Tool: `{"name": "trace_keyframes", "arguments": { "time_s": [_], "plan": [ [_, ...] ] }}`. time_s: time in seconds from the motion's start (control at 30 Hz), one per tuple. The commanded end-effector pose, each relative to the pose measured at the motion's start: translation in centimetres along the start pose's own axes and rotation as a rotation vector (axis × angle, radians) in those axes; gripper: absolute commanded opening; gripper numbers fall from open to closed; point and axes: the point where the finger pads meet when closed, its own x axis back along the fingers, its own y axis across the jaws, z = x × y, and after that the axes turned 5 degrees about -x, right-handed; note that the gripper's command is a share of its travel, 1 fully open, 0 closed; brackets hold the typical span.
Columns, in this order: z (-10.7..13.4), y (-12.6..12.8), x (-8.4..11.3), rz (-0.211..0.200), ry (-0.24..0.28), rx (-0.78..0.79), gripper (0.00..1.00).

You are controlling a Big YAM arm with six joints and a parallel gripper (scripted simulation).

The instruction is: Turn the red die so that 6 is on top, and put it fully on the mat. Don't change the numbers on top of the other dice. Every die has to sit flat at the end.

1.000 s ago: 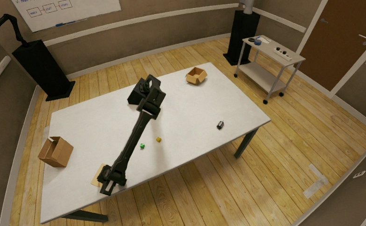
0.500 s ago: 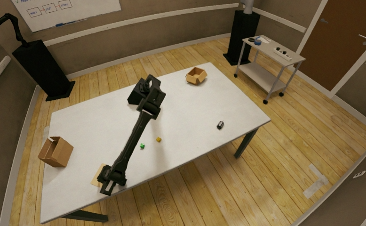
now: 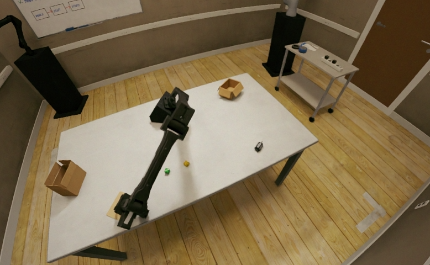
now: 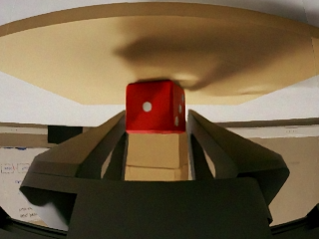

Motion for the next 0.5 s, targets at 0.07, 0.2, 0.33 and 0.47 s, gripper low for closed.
{"name": "trace_keyframes", "arguments": {
  "time_s": [0.07,0.2,0.33,0.47],
  "plan": [
    [-1.1,-1.5,0.9,0.037,-0.009,-0.011,0.39],
    [-1.1,-1.5,0.9,0.037,-0.009,-0.011,0.39],
    [-1.1,-1.5,0.9,0.037,-0.009,-0.011,0.39],
    [-1.1,-1.5,2.2,0.043,-0.010,-0.010,0.39]
  ]
}}
